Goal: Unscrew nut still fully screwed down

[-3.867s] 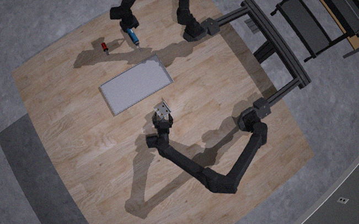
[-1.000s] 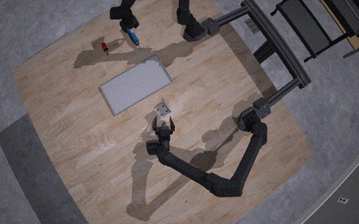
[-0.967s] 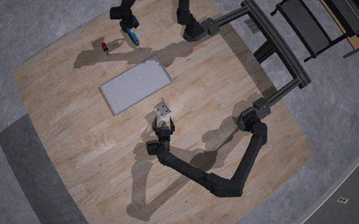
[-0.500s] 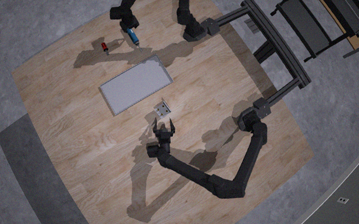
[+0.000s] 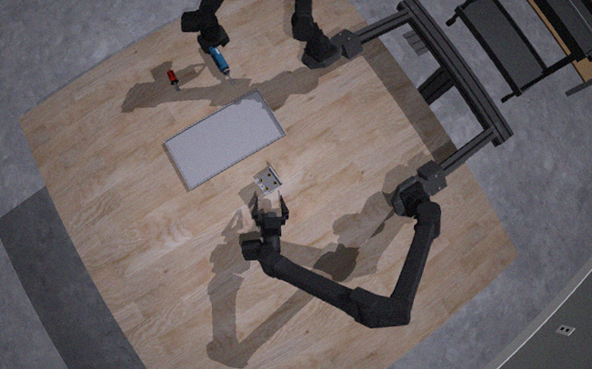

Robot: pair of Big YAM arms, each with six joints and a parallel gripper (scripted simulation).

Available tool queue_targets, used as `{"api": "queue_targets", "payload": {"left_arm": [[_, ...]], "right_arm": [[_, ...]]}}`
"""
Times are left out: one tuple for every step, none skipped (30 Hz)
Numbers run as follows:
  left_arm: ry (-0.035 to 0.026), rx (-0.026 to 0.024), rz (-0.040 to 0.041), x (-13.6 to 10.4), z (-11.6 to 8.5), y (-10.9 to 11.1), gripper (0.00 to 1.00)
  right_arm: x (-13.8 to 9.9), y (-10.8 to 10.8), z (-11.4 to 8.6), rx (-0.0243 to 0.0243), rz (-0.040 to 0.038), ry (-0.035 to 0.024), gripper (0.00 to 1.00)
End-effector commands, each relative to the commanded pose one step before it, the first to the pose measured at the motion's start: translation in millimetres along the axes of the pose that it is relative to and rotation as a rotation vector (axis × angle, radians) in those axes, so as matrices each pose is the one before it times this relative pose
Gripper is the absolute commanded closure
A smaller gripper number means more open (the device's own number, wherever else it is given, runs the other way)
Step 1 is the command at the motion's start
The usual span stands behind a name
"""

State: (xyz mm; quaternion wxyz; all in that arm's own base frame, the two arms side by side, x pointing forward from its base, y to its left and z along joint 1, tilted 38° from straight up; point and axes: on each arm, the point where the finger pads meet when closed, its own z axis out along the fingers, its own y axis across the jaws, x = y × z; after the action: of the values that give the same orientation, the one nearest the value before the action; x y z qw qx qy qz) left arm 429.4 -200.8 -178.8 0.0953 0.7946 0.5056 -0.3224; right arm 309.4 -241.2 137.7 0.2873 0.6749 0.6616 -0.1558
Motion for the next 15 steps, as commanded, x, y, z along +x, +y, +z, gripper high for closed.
{"api": "queue_targets", "payload": {"left_arm": [[0.00623,0.00990,0.02027,-29.24,-3.57,2.52,0.14],[0.00012,-0.00051,0.00036,-2.38,-0.63,0.09,0.14],[-0.00009,0.00025,-0.00017,-2.44,-0.63,-0.10,0.14],[-0.00011,0.00031,-0.00022,-2.44,-0.63,-0.12,0.14],[0.00067,-0.00231,0.00168,-2.54,-1.34,1.31,0.14],[0.00040,-0.00127,0.00094,-2.42,-0.87,0.55,0.14],[-0.00041,0.00166,-0.00118,-2.29,-0.09,-1.03,0.14],[0.00283,-0.00589,0.00448,0.00,-1.48,3.10,0.14],[0.00088,-0.00224,0.00167,0.05,-0.36,0.97,0.14],[0.00020,-0.00061,0.00044,0.03,-0.05,0.21,0.14],[0.00000,0.00000,0.00000,0.00,0.00,0.00,0.14],[0.00000,0.00000,0.00000,0.00,0.00,0.00,0.14],[-0.00337,0.00944,-0.00693,-2.29,1.33,-4.63,0.14],[-0.00117,0.00157,-0.00128,-2.63,-0.36,-0.71,0.14],[-0.00008,-0.00006,0.00003,-2.42,-0.63,-0.03,0.14]], "right_arm": [[-6.83,8.18,-6.11,-0.01381,0.01525,-0.00829,0.35],[0.00,0.00,0.00,0.00000,0.00000,0.00000,0.35],[0.00,0.00,0.00,0.00000,0.00000,0.00000,0.35],[0.00,0.00,0.00,0.00000,0.00000,0.00000,0.35],[0.00,0.00,0.00,0.00000,0.00000,0.00000,0.35],[0.00,0.00,0.00,0.00000,0.00000,0.00000,0.35],[0.00,0.00,0.00,0.00000,0.00000,0.00000,0.35],[0.00,0.00,0.00,0.00000,0.00000,0.00000,0.35],[0.00,0.00,0.00,0.00000,0.00000,0.00000,0.35],[0.00,0.00,0.00,0.00000,0.00000,0.00000,0.35],[0.00,0.00,0.00,0.00000,0.00000,0.00000,0.35],[0.00,0.00,0.00,0.00000,0.00000,0.00000,0.35],[0.00,0.00,0.00,0.00000,0.00000,0.00000,0.35],[0.00,0.00,0.00,0.00000,0.00000,0.00000,0.35],[0.00,0.00,0.00,0.00000,0.00000,0.00000,0.35]]}}
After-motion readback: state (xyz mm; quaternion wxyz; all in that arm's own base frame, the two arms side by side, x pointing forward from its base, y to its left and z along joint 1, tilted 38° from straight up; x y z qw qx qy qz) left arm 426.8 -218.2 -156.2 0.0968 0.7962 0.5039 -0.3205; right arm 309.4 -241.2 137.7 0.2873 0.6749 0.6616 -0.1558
